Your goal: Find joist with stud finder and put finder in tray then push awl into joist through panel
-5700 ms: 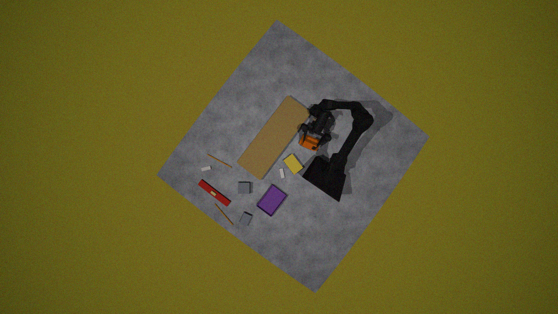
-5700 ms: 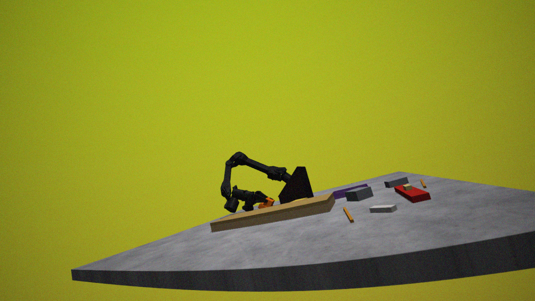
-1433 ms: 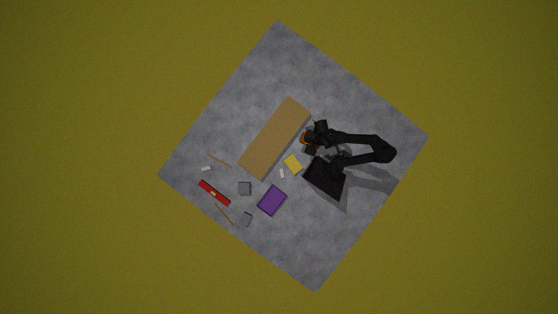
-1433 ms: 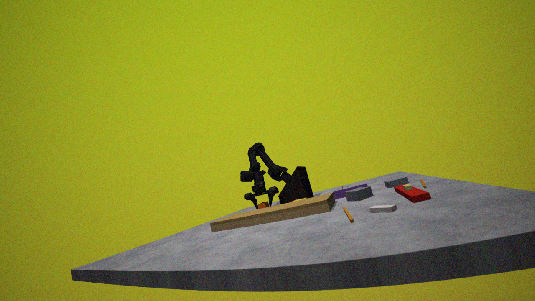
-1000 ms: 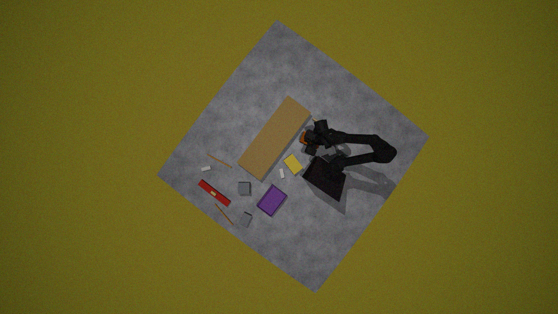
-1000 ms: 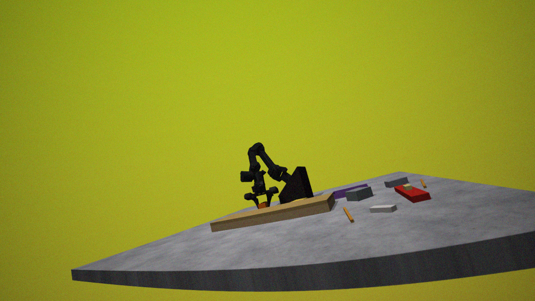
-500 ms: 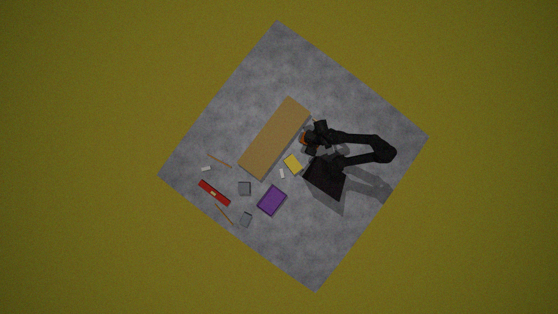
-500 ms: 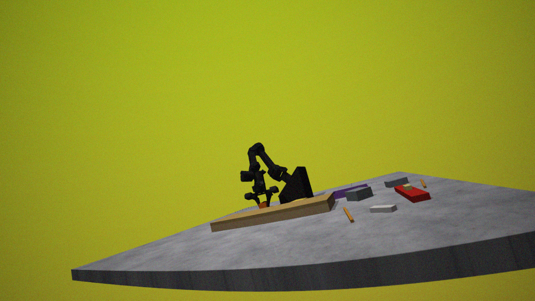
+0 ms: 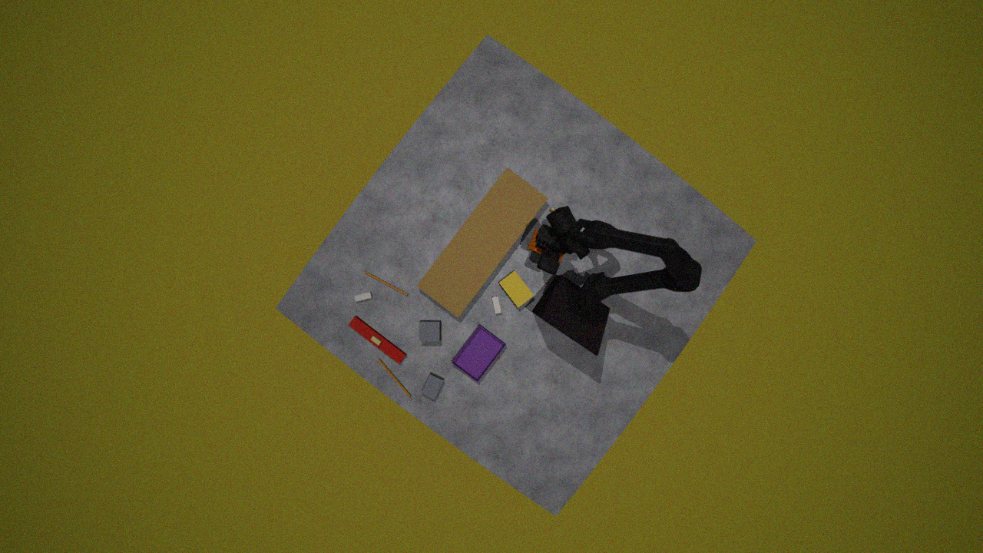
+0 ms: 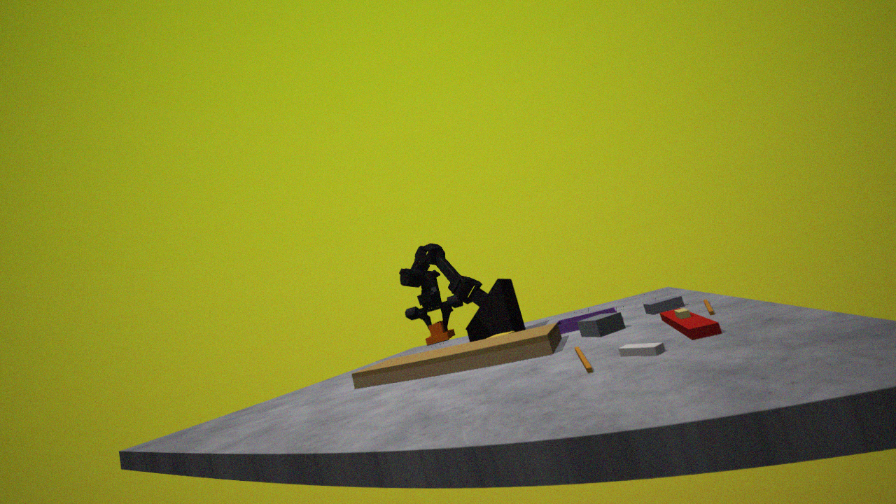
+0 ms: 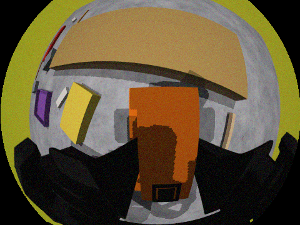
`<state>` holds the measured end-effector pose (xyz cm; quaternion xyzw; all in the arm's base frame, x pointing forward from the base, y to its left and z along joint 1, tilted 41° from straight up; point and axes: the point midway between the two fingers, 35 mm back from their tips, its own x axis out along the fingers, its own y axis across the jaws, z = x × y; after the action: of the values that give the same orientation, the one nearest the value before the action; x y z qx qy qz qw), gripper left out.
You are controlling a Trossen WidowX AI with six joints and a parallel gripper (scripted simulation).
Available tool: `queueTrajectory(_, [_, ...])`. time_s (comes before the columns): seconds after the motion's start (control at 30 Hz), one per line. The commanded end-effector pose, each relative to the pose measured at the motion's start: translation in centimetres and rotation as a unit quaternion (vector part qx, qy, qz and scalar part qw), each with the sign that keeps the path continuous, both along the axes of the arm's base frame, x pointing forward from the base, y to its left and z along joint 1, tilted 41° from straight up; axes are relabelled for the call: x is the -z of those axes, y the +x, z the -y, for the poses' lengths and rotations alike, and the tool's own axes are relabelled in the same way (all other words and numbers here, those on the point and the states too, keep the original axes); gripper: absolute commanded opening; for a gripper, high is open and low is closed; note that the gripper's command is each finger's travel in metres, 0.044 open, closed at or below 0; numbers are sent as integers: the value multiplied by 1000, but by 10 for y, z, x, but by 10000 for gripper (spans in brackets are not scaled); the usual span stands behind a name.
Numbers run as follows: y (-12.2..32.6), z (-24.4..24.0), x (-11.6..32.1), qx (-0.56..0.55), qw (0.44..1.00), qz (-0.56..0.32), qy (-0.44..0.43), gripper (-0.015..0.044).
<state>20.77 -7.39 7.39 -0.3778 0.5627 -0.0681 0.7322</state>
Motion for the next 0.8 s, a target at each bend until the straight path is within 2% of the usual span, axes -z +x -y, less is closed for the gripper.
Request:
queueTrajectory(0.0, [-1, -9, -13, -1, 1000, 7, -1, 0])
queueTrajectory(0.37, [-9, -26, -40, -2, 1000, 12, -7, 0])
queueTrajectory(0.77, [36, -26, -68, 22, 999, 34, -2, 0])
